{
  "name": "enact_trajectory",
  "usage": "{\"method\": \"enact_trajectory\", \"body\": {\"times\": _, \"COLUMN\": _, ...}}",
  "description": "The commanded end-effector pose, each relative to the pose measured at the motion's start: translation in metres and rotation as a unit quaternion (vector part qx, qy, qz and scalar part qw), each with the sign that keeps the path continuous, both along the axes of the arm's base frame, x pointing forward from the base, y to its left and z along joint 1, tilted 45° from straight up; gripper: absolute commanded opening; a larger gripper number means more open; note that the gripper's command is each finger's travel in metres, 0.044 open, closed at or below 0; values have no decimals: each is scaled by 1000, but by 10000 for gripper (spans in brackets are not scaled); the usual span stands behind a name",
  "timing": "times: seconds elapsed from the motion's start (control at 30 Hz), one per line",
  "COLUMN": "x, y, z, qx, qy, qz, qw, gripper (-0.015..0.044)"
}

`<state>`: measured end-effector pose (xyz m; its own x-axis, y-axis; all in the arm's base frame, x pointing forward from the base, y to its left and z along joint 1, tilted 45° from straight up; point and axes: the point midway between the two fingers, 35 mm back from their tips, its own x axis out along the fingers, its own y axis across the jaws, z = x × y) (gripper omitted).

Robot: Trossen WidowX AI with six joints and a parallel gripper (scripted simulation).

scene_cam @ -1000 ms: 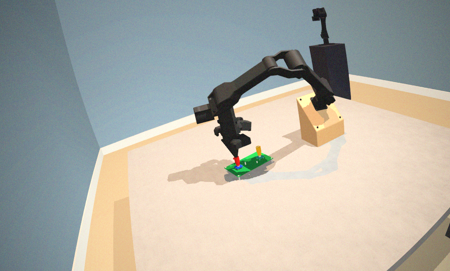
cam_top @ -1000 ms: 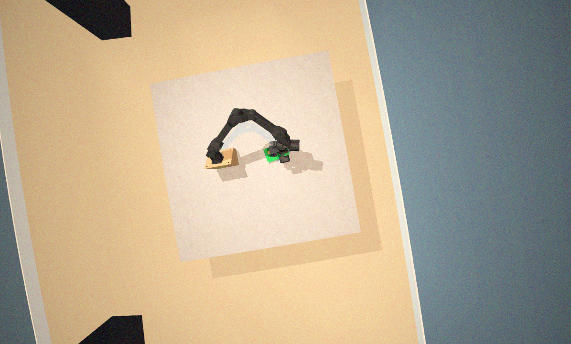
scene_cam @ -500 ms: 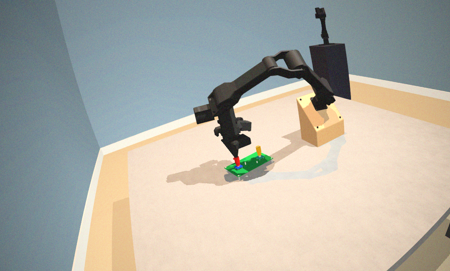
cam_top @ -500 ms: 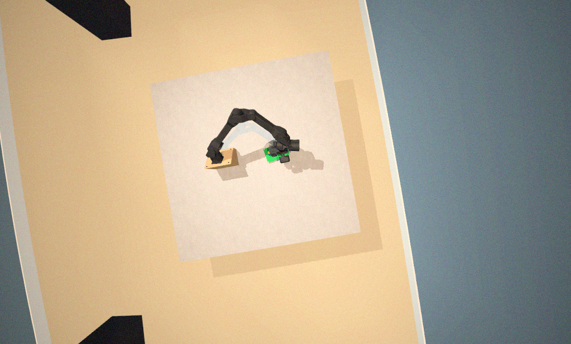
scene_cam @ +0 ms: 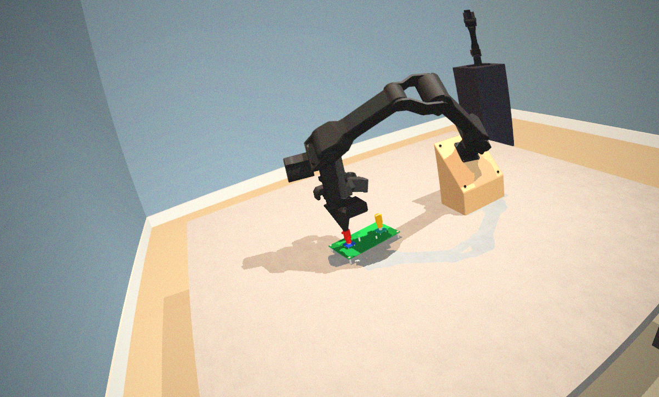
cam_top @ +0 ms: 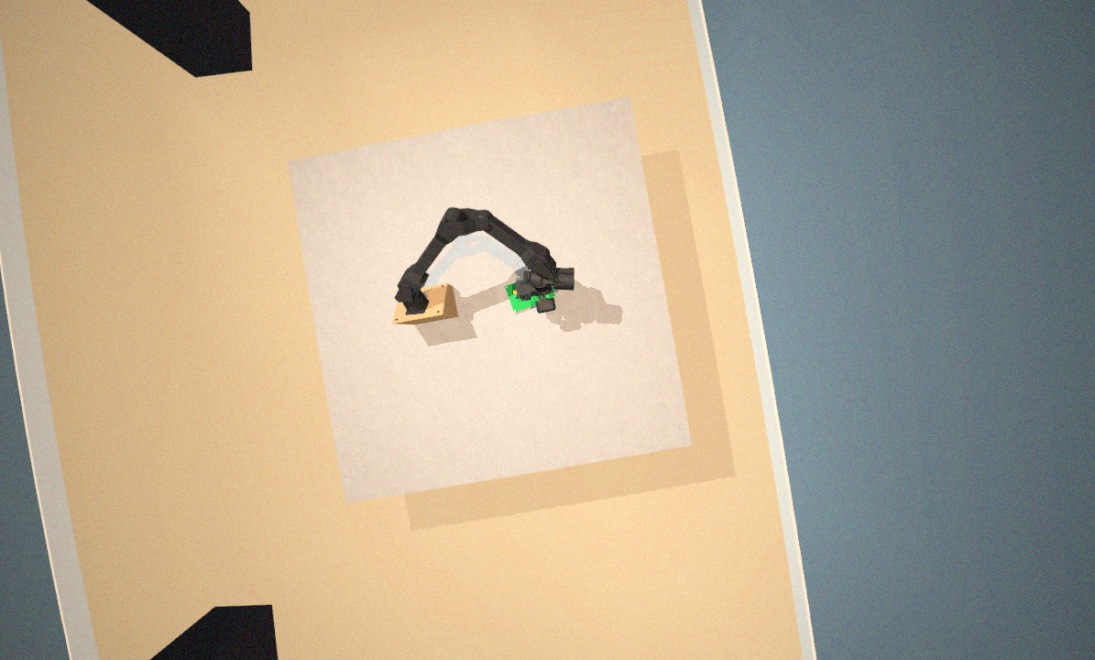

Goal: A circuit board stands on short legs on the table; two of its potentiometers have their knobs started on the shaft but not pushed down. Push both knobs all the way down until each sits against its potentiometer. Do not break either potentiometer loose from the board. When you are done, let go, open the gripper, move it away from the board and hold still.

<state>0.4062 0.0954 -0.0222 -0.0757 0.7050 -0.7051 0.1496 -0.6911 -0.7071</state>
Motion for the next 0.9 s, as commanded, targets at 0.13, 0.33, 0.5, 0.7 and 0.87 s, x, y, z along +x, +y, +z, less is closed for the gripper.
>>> {"method": "enact_trajectory", "body": {"times": 0.13, "x": -1, "y": 3, "z": -2, "qx": 1, "qy": 1, "qz": 2, "qw": 1000, "gripper": 0}}
{"method": "enact_trajectory", "body": {"times": 0.33, "x": -1, "y": 4, "z": -3, "qx": 1, "qy": 1, "qz": 2, "qw": 1000, "gripper": 0}}
{"method": "enact_trajectory", "body": {"times": 0.5, "x": 0, "y": 2, "z": -1, "qx": 0, "qy": 1, "qz": 2, "qw": 1000, "gripper": 0}}
{"method": "enact_trajectory", "body": {"times": 0.7, "x": 0, "y": -4, "z": 5, "qx": 0, "qy": 1, "qz": 2, "qw": 1000, "gripper": 0}}
{"method": "enact_trajectory", "body": {"times": 0.87, "x": 1, "y": -10, "z": 11, "qx": 0, "qy": 1, "qz": 2, "qw": 1000, "gripper": 0}}
